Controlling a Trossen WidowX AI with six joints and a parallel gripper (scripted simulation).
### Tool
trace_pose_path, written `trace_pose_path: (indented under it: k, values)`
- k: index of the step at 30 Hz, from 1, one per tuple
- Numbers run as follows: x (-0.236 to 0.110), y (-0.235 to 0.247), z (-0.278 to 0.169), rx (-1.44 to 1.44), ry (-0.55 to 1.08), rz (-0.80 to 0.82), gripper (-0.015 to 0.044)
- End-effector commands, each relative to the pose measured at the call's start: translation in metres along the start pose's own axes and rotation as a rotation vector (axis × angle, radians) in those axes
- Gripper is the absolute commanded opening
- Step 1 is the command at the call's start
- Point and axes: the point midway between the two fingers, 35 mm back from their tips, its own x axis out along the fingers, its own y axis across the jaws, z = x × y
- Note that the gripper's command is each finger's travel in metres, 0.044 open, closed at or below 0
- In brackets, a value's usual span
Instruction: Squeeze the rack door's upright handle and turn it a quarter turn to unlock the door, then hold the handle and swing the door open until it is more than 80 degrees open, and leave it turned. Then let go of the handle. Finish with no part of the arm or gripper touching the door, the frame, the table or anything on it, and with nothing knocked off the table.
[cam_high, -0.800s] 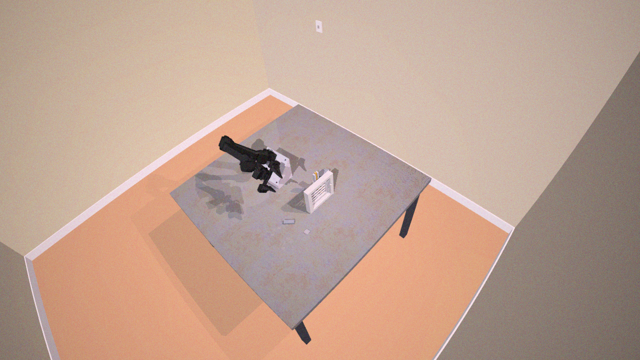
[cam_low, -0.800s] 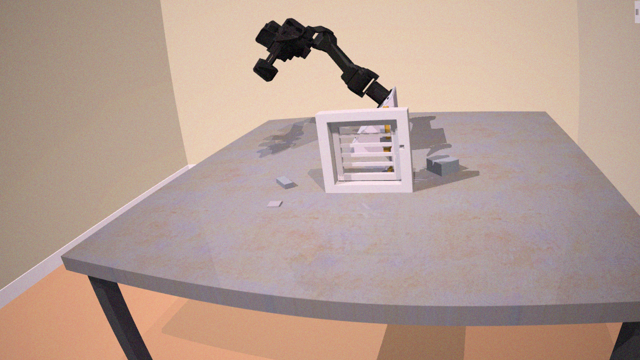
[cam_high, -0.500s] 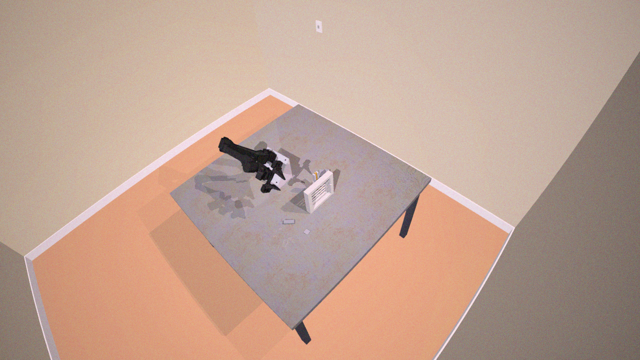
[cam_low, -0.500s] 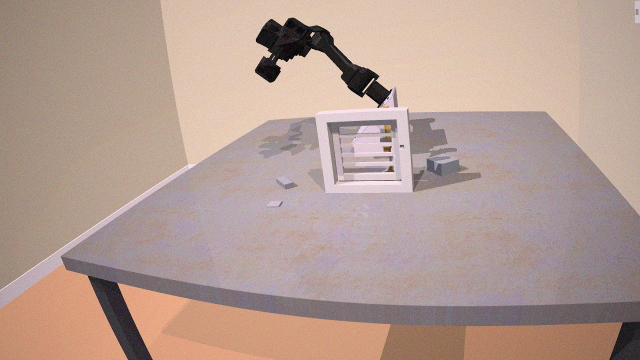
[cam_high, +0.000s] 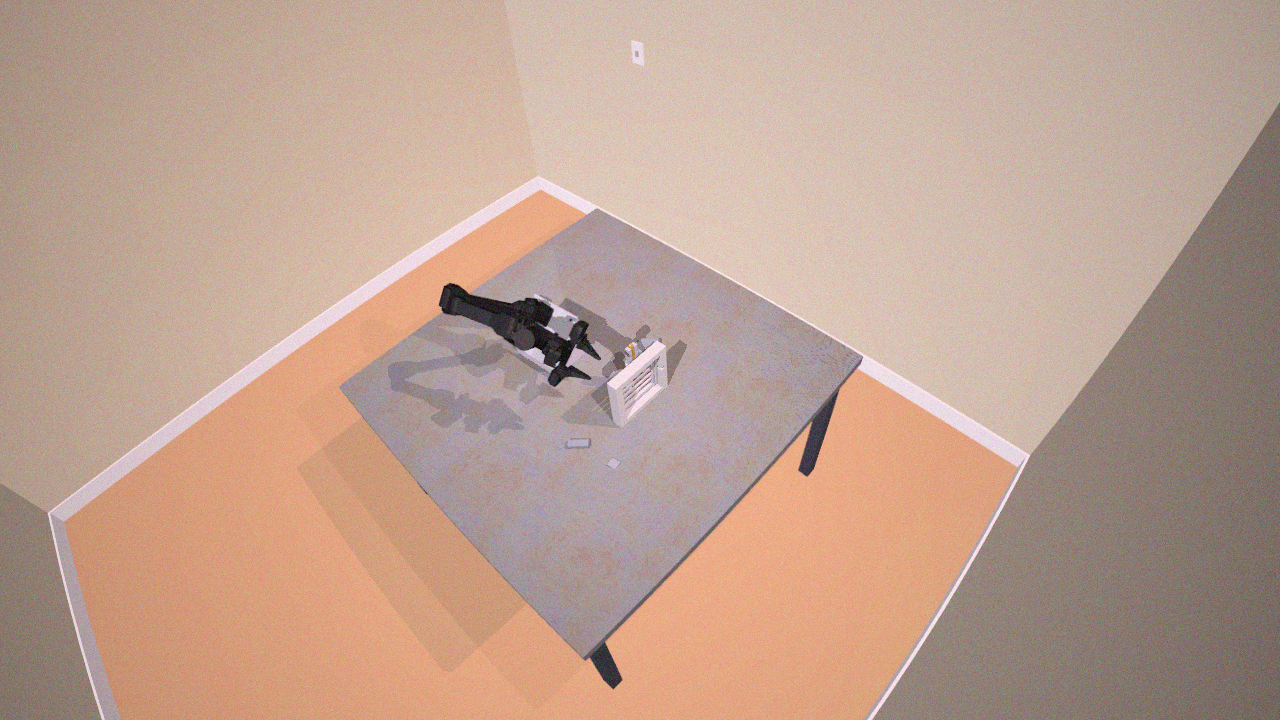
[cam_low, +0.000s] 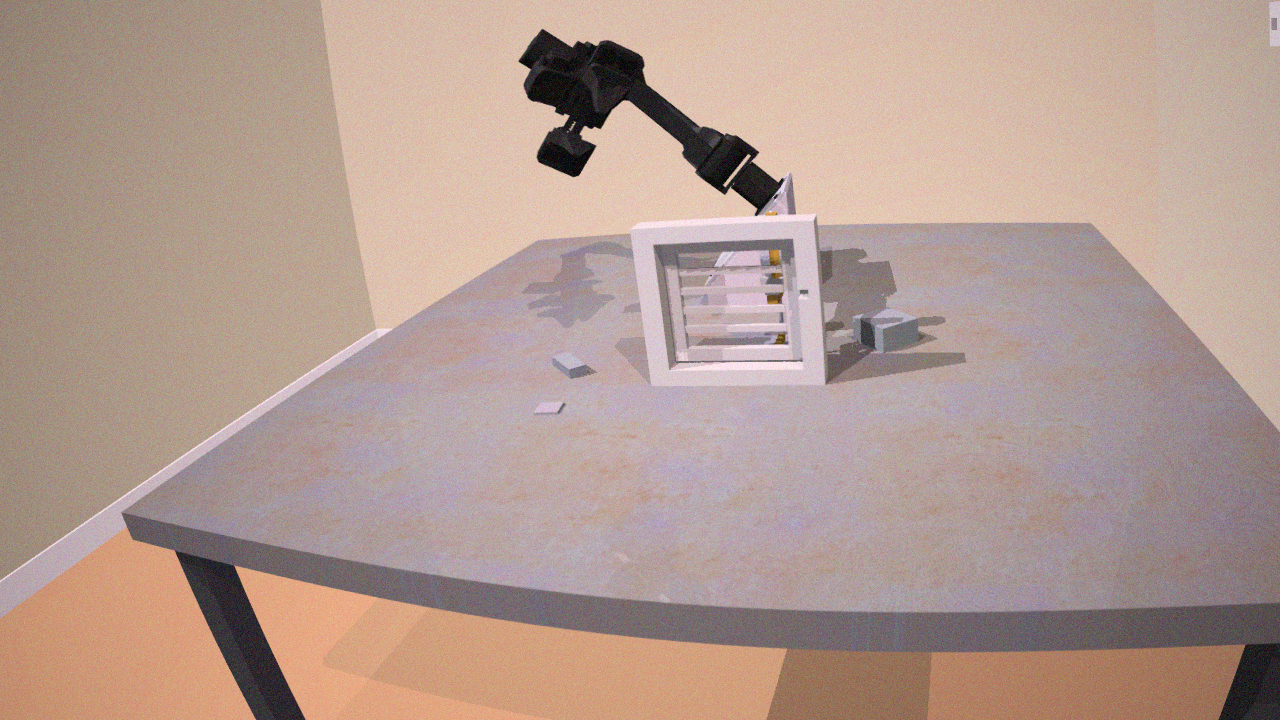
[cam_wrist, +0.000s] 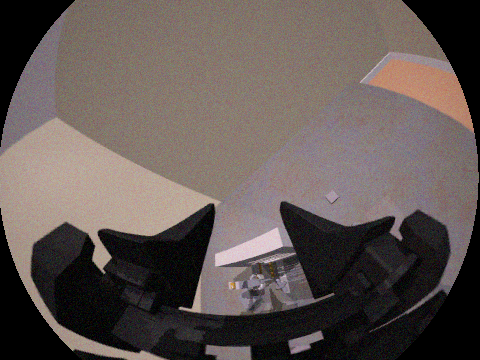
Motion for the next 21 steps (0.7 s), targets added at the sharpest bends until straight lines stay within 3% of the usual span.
trace_pose_path:
  k: [1, 21]
  values:
    - [0.012, 0.004, -0.012, 0.009, 0.083, -0.024, 0.0293]
    - [0.051, 0.030, -0.088, -0.031, 0.512, -0.197, 0.0293]
